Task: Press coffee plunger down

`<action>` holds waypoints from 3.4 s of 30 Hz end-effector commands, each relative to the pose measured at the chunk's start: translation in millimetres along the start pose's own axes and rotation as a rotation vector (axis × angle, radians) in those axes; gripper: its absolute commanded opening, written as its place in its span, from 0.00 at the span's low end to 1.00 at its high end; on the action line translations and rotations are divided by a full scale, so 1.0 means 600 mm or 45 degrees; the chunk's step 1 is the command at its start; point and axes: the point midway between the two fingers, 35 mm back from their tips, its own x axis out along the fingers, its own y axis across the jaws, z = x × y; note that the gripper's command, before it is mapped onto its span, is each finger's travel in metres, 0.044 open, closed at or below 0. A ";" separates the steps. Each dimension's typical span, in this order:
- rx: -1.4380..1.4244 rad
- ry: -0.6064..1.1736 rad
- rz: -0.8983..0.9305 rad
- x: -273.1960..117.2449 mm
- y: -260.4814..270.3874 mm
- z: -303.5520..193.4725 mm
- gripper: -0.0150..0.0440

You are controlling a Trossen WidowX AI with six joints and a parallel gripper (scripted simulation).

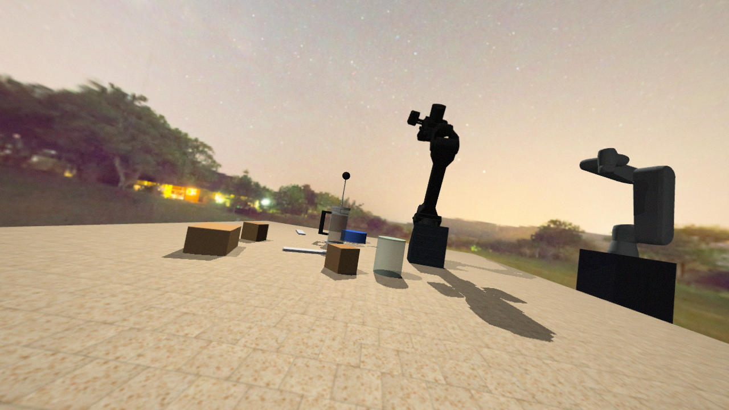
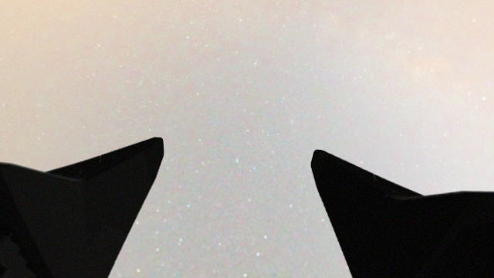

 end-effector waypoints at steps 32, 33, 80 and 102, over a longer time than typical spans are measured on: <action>2.580 -1.312 1.451 -0.144 -0.117 0.599 1.00; 2.613 -1.370 1.537 -0.159 -0.142 0.605 1.00; 2.874 -1.939 2.154 -0.602 -0.488 0.207 1.00; 2.862 -1.939 2.166 -0.635 -0.507 0.259 1.00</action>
